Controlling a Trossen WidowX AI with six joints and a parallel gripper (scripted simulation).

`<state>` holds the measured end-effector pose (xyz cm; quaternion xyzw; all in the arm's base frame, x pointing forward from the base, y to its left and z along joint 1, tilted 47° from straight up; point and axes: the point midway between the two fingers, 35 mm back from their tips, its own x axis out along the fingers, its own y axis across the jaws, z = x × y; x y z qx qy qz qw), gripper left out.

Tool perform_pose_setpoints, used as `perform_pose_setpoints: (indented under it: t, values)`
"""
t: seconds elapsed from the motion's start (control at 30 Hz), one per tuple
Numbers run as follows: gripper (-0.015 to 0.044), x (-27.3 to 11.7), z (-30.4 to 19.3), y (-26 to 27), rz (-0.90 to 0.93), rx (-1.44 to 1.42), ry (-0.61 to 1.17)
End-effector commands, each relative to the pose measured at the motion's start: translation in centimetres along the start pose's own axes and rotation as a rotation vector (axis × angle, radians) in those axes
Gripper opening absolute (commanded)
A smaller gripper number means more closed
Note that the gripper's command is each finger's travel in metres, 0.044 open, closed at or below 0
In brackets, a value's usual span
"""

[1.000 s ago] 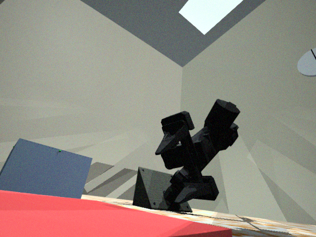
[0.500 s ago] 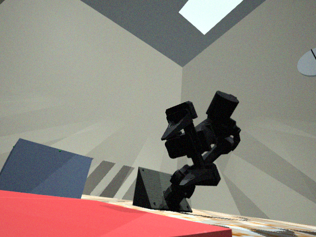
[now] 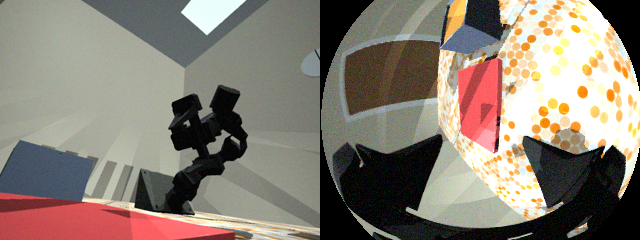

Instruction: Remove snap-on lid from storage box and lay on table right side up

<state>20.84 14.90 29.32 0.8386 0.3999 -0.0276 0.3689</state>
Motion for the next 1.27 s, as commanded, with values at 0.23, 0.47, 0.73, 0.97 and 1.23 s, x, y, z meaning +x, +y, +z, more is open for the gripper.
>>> perform_pose_setpoints:
  t: [0.23, 0.47, 0.73, 0.97, 1.23]
  values:
    - [0.044, -1.82, -0.26, 1.08, 0.003, -0.007, 0.006]
    - [0.044, -1.3, 0.04, 0.77, 0.003, -0.007, 0.006]
    - [0.044, -1.3, 0.04, 0.77, 0.003, -0.007, 0.006]
    - [0.044, -1.3, 0.04, 0.77, 0.003, -0.007, 0.006]
    - [0.044, -1.3, 0.04, 0.77, 0.003, -0.007, 0.006]
